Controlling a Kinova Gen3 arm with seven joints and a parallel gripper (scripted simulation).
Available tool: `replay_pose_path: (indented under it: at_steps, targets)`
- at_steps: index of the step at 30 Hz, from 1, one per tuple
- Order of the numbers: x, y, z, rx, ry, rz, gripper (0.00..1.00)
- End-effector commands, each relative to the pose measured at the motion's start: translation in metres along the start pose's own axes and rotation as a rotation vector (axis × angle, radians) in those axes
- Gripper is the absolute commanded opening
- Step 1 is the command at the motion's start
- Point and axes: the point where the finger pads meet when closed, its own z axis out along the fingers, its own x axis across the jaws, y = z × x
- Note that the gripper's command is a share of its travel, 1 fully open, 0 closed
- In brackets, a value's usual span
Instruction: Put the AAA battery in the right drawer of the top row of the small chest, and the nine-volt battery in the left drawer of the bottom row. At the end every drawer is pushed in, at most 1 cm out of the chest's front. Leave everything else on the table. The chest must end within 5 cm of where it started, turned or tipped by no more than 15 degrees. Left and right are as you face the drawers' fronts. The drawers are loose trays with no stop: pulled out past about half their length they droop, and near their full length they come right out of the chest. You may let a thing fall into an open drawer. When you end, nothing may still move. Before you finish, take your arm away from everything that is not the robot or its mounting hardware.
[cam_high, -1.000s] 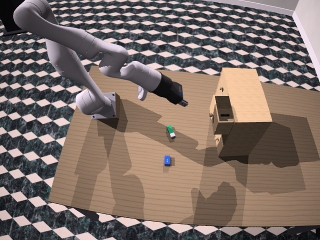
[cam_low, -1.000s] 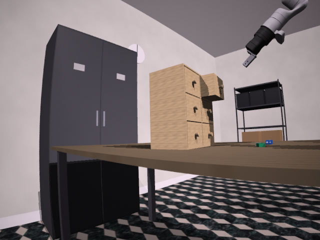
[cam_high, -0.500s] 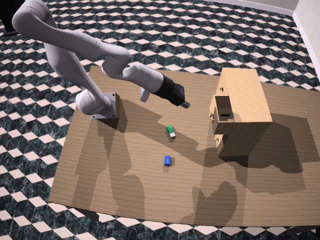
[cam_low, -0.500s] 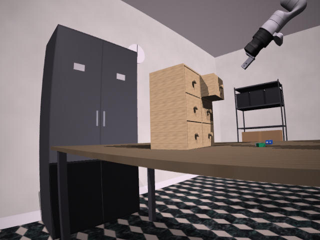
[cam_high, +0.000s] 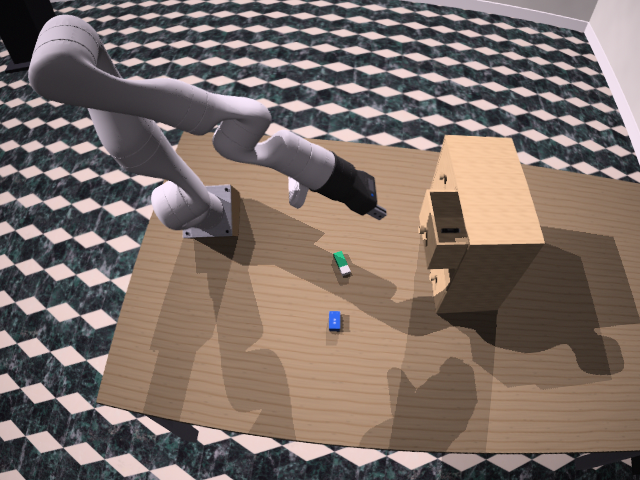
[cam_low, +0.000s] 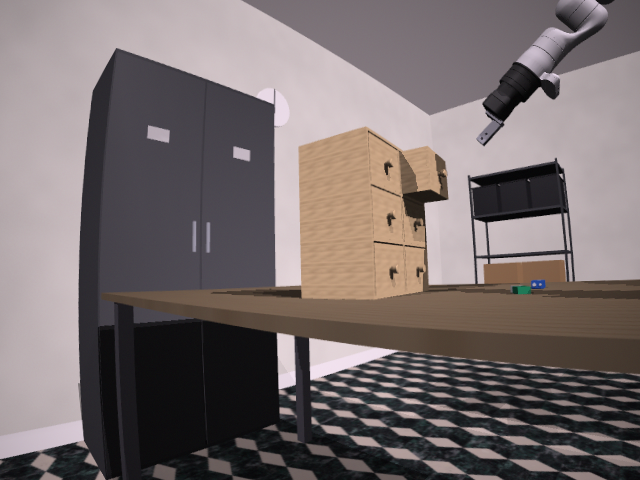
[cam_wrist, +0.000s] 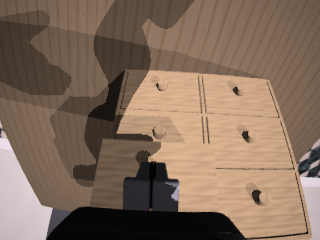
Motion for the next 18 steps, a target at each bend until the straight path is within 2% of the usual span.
replay_pose_path:
  at_steps: [1,3,18]
  targets:
    - [0.001,-0.006,0.009,0.016,0.022,0.022,0.00]
    - [0.001,-0.008,0.016,0.027,0.036,0.016,0.00]
    - [0.002,-0.012,0.038,0.035,0.026,0.014,0.00]
